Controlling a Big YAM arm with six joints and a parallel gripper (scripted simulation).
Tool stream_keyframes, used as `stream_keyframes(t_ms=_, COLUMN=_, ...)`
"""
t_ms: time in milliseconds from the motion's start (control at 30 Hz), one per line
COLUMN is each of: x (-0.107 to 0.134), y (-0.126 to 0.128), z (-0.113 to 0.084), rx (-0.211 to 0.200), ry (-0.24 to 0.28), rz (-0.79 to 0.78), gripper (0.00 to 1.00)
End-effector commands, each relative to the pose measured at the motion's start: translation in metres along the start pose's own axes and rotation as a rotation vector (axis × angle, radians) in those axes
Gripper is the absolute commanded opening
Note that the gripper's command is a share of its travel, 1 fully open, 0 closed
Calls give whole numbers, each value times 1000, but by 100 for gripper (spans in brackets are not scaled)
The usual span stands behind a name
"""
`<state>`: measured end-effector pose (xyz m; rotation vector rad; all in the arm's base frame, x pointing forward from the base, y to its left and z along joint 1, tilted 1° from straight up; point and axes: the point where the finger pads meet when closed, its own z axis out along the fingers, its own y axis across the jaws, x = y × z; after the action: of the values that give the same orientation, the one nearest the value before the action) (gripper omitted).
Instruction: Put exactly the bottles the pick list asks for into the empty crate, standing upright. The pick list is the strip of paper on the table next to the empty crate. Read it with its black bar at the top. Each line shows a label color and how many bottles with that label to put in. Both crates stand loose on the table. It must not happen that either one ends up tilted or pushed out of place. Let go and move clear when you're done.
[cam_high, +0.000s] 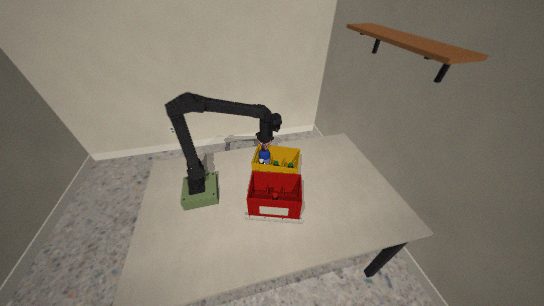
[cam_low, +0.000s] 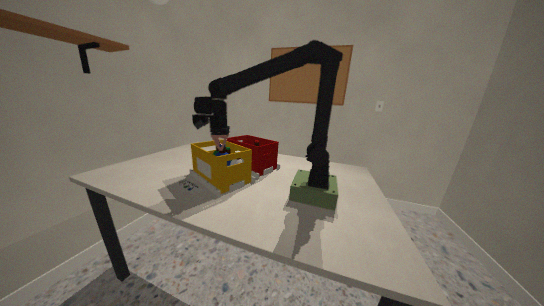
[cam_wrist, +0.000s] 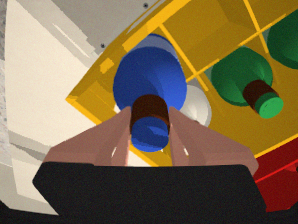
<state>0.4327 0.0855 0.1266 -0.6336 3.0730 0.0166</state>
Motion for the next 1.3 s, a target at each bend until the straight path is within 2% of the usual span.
stream_keyframes(t_ms=0, x=-4, y=3, z=-12, rx=10, ry=-44, rz=-6, gripper=0)
stream_keyframes(t_ms=300, x=-2, y=5, z=-8, rx=10, ry=-44, rz=-1, gripper=0)
stream_keyframes(t_ms=500, x=-8, y=3, z=-13, rx=13, ry=-61, rz=2, gripper=0)
stream_keyframes(t_ms=600, x=0, y=5, z=-4, rx=9, ry=-42, rz=1, gripper=0)
stream_keyframes(t_ms=767, x=-6, y=4, z=-9, rx=13, ry=-57, rz=3, gripper=0)
stream_keyframes(t_ms=900, x=3, y=5, z=-1, rx=8, ry=-33, rz=5, gripper=0)
stream_keyframes(t_ms=967, x=-4, y=3, z=-7, rx=12, ry=-54, rz=4, gripper=0)
stream_keyframes(t_ms=1133, x=1, y=4, z=-2, rx=9, ry=-39, rz=4, gripper=0)
stream_keyframes(t_ms=1267, x=-4, y=3, z=-4, rx=12, ry=-53, rz=4, gripper=0)
